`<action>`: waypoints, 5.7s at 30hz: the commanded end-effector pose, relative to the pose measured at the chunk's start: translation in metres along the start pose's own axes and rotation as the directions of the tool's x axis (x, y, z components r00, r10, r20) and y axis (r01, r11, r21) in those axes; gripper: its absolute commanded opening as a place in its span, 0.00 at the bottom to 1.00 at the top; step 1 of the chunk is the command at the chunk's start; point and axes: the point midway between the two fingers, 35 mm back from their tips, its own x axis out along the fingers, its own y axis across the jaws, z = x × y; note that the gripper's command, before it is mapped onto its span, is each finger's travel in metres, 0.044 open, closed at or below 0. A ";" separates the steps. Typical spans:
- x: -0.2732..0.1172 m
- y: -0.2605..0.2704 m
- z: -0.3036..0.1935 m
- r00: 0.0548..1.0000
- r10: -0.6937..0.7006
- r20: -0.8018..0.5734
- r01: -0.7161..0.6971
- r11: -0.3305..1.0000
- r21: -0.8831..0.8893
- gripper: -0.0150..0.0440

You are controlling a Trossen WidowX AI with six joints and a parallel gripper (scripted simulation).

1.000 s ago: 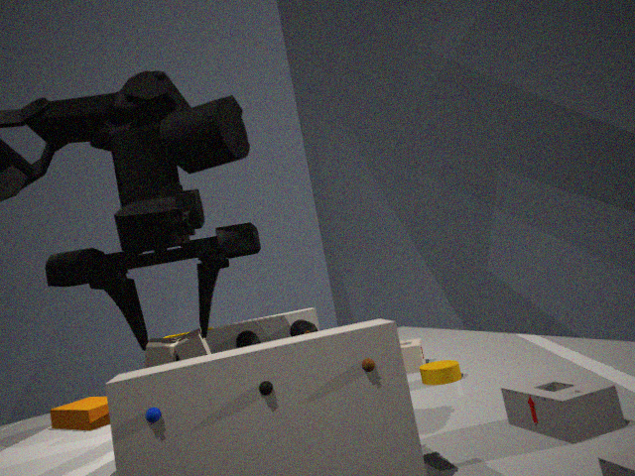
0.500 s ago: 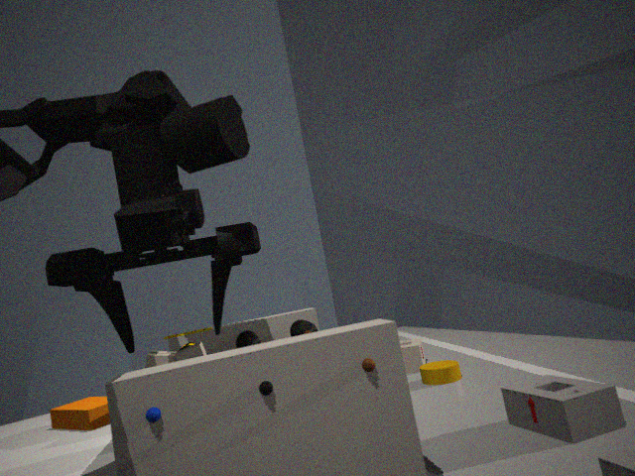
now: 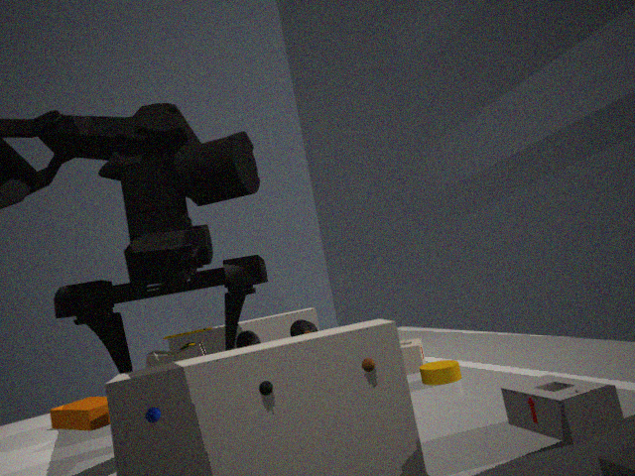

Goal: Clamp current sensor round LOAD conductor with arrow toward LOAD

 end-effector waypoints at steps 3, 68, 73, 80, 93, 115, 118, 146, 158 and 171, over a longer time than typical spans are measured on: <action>0.009 -0.002 -0.001 1.000 -0.004 -0.007 0.004 1.000 0.011 1.00; 0.034 0.000 -0.001 1.000 0.002 -0.002 -0.002 1.000 0.001 0.25; 0.034 0.000 -0.001 1.000 0.002 -0.002 -0.002 1.000 0.001 0.25; 0.034 0.000 -0.001 1.000 0.002 -0.002 -0.002 1.000 0.001 0.25; 0.034 0.000 -0.001 1.000 0.002 -0.002 -0.002 1.000 0.001 0.25; 0.025 0.000 -0.001 1.000 0.007 -0.005 -0.007 1.000 0.008 0.25; 0.020 0.000 0.000 1.000 0.010 -0.006 -0.010 1.000 0.010 0.25; 0.021 -0.001 0.000 1.000 0.009 -0.007 -0.009 1.000 0.010 0.74; 0.021 -0.001 0.000 1.000 0.007 -0.009 -0.007 1.000 0.012 0.73; 0.021 -0.001 0.000 1.000 0.007 -0.009 -0.007 1.000 0.012 0.41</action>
